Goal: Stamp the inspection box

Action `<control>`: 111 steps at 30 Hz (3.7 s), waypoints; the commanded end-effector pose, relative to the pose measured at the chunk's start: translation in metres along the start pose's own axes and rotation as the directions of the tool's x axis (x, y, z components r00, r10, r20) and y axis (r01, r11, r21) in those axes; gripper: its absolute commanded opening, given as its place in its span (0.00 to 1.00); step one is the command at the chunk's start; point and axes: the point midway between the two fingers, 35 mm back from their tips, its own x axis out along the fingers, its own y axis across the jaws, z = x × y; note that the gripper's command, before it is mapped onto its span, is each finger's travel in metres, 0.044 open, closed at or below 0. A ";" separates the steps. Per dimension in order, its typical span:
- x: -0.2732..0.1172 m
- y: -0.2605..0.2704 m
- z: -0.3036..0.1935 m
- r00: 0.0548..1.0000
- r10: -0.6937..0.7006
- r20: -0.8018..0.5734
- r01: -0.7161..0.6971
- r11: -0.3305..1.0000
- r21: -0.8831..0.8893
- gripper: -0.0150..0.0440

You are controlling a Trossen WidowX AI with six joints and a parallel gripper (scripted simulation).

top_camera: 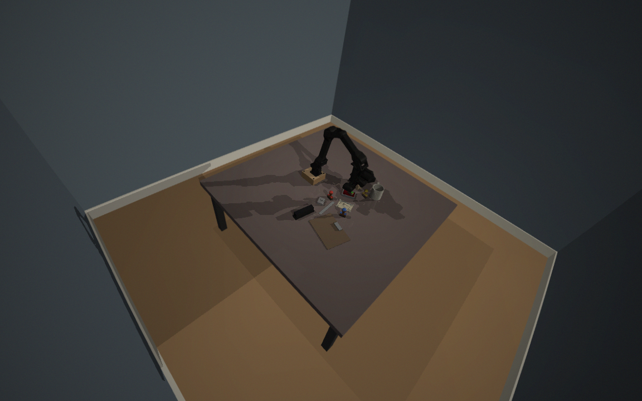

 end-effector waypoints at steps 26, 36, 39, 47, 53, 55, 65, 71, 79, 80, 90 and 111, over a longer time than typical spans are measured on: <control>0.011 -0.056 0.017 1.000 0.002 0.003 -0.001 0.987 -0.162 0.25; 0.018 -0.056 0.018 1.000 0.002 0.004 -0.002 0.987 -0.162 0.25; 0.020 -0.056 0.018 1.000 0.002 0.004 -0.002 0.987 -0.162 0.25; 0.025 -0.056 0.018 1.000 0.003 0.005 -0.002 0.987 -0.161 0.25; 0.029 -0.056 0.018 1.000 0.003 0.006 -0.002 0.987 -0.161 0.25; 0.031 -0.056 0.018 1.000 0.003 0.006 -0.002 0.987 -0.161 0.25; 0.037 -0.056 0.018 1.000 0.003 0.008 -0.002 0.987 -0.161 0.25; 0.041 -0.056 0.018 1.000 0.004 0.008 -0.002 0.987 -0.161 0.25; 0.047 -0.056 0.018 1.000 0.004 0.009 -0.002 0.987 -0.161 0.25; 0.047 -0.056 0.018 1.000 0.004 0.010 -0.002 0.987 -0.160 0.25; 0.054 -0.056 0.017 1.000 0.004 0.011 -0.002 0.987 -0.160 0.25; 0.067 -0.056 0.016 1.000 0.004 0.014 -0.002 0.987 -0.159 0.25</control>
